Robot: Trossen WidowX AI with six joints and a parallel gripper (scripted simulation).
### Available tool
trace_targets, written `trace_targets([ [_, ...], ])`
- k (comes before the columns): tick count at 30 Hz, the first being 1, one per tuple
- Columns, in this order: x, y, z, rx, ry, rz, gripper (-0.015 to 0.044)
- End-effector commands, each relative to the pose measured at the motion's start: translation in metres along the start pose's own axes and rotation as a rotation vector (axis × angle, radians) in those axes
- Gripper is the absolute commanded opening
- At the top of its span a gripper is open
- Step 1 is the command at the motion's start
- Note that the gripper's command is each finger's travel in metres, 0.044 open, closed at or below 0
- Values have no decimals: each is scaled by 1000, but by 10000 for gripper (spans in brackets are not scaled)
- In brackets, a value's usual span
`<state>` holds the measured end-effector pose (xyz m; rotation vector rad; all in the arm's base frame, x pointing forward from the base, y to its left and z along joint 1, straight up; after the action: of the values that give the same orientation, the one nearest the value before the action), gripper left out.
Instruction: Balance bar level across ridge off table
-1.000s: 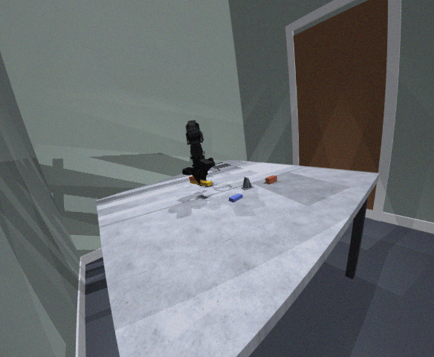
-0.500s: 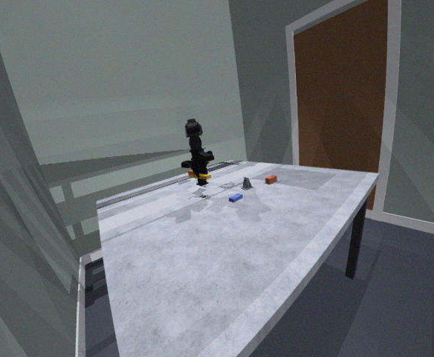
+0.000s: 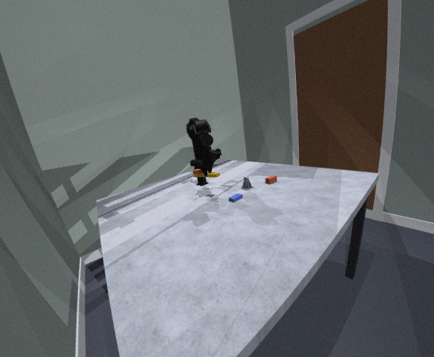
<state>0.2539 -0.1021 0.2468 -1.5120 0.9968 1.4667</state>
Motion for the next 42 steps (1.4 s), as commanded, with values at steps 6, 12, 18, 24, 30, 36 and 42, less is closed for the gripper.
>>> trace_targets([
  [6, -3, -28, 11, -131, -3, -5, 0],
  [12, -4, -45, 20, -212, -3, -7, 0],
  [18, -5, -63, 30, -293, -4, -9, 0],
  [24, -5, -79, 43, -373, -4, -11, 0],
  [30, -6, -95, 56, -452, -5, -13, 0],
  [36, -6, -110, 72, -529, -5, -14, 0],
  [42, -5, -124, 88, -606, -6, -16, 0],
])
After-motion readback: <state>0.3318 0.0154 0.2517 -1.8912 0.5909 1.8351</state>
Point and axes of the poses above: the point midway between the two fingers, 35 mm back from their tips, its own x axis out along the fingers, its own z axis across the jaws, y = z × x, the point moved 8 cm from there along -x, back along the fingers, and after that the axes turned 2 degrees about -x, right-handed, at the moved point
